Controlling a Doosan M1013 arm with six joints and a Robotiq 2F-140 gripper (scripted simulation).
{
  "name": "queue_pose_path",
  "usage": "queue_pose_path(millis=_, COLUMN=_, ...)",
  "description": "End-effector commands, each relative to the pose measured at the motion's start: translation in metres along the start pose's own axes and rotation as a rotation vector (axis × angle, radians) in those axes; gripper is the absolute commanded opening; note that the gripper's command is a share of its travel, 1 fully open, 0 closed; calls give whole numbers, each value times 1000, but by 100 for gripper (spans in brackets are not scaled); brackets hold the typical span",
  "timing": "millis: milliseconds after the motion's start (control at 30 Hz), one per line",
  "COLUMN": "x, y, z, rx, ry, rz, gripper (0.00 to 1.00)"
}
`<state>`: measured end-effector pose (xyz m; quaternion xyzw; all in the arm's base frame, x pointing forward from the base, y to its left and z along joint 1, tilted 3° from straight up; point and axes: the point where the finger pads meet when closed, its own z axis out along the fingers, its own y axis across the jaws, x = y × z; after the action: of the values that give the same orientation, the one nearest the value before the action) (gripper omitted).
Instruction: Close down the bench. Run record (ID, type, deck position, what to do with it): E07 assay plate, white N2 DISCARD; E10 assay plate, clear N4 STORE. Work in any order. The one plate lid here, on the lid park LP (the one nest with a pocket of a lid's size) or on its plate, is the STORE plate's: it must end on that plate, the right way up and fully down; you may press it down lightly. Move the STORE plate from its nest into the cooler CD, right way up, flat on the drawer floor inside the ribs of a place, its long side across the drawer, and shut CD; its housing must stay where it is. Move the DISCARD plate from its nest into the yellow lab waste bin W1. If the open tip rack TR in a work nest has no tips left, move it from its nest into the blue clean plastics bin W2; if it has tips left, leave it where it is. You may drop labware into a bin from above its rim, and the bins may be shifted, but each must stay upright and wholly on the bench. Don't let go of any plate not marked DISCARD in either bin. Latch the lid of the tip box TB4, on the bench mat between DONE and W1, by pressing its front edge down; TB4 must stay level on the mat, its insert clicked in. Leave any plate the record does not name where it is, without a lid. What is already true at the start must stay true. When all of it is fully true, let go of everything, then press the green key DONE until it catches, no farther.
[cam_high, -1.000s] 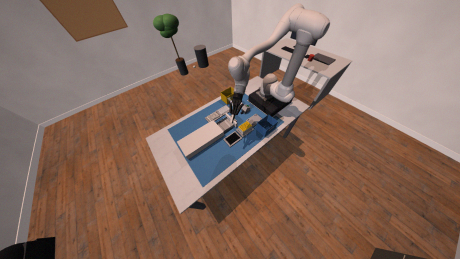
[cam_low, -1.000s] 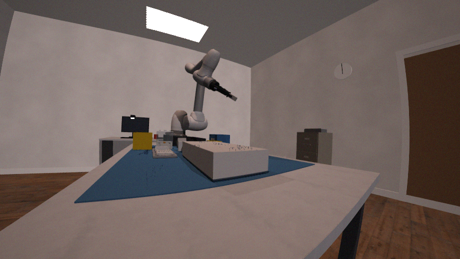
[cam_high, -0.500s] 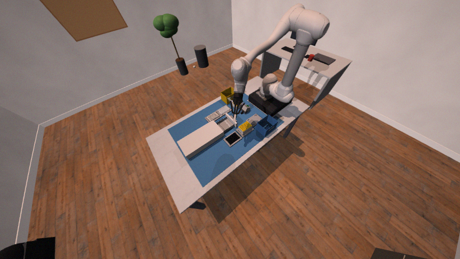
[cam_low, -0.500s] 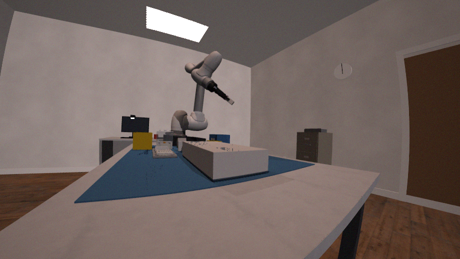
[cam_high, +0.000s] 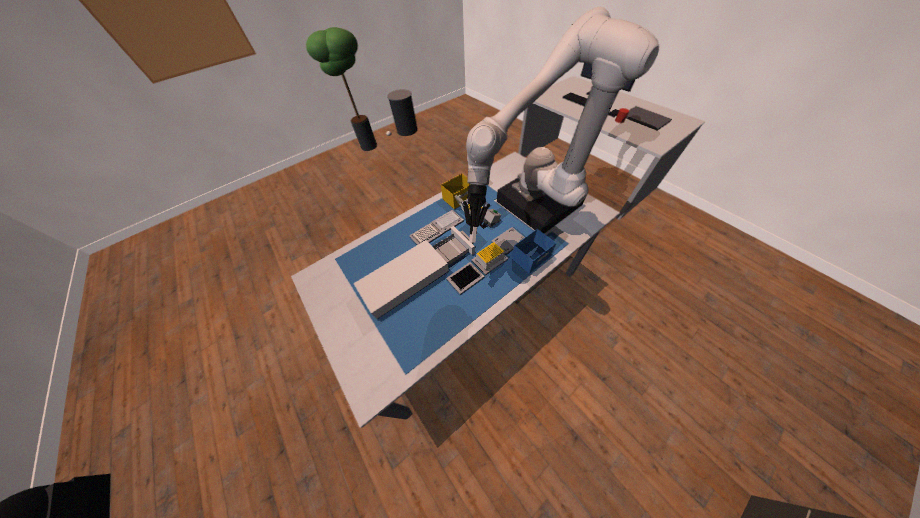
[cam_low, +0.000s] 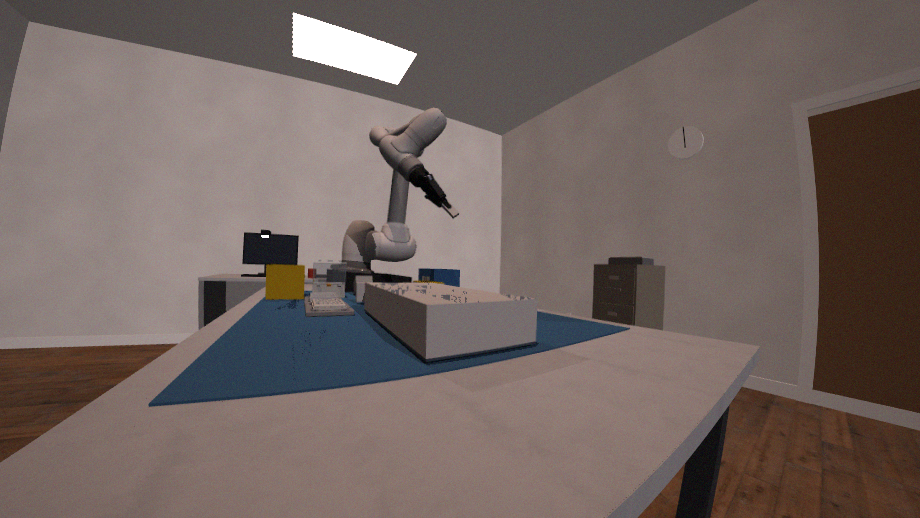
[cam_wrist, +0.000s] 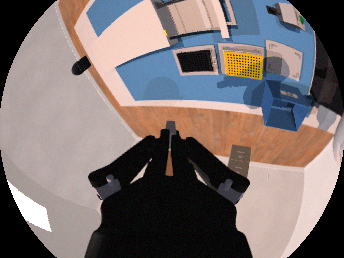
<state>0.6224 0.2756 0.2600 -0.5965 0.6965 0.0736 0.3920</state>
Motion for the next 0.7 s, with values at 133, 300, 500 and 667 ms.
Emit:
queue_pose_path(millis=133, x=17, y=15, z=-5, rx=-58, ry=33, rz=-205, gripper=0)
queue_pose_path(millis=300, x=34, y=28, z=-11, rx=-109, ry=58, rz=-361, gripper=0)
queue_pose_path(millis=500, x=52, y=40, z=-19, rx=-177, ry=84, rz=-547, gripper=0)
queue_pose_path(millis=667, x=67, y=49, z=-25, rx=-227, ry=99, rz=-670, gripper=0)
